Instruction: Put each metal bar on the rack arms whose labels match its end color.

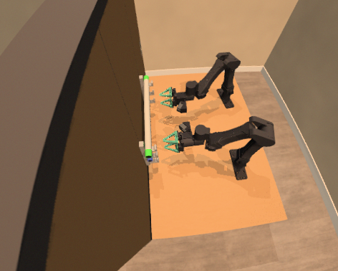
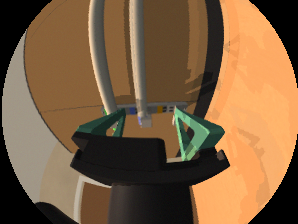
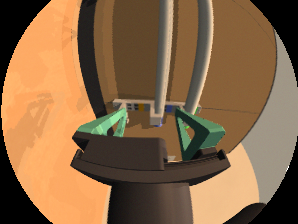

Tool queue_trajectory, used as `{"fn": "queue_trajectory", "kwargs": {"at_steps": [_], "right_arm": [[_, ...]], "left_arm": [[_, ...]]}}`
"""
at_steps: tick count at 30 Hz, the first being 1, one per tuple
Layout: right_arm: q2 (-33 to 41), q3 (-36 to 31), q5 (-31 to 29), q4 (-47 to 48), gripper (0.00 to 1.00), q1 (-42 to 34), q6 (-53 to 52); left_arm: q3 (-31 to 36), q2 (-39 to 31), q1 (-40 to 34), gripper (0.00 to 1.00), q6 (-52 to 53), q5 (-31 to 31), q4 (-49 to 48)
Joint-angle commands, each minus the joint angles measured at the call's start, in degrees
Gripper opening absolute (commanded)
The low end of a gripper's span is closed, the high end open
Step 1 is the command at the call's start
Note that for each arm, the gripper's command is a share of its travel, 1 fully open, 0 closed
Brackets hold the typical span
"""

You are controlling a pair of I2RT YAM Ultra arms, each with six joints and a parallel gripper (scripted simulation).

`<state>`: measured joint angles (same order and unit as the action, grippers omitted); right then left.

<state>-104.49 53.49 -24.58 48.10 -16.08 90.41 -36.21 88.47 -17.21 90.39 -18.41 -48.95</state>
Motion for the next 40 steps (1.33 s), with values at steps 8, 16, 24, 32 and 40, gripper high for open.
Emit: {"fn": "queue_trajectory", "kwargs": {"at_steps": [8,16,24,32,40], "right_arm": [[2.41,-0.88,-0.44,1.6,0.84,-0.49,-0.38],[2.64,-1.19,-0.54,1.67,0.88,-0.57,-0.38],[2.84,-1.45,-0.62,1.73,0.92,-0.65,-0.38],[3.05,-1.72,-0.7,1.79,0.96,-0.73,-0.38],[3.28,-2.01,-0.8,1.86,1.0,-0.83,-0.38]], "left_arm": [[0.77,-2.2,-0.82,0.85,-0.43,-0.35,-1.93],[1.04,-2.49,-0.91,0.89,-0.43,-0.44,-1.9],[1.27,-2.75,-0.99,0.93,-0.43,-0.52,-1.88],[1.51,-3.0,-1.06,0.97,-0.43,-0.6,-1.85],[1.77,-3.3,-1.15,1.0,-0.43,-0.69,-1.82]]}}
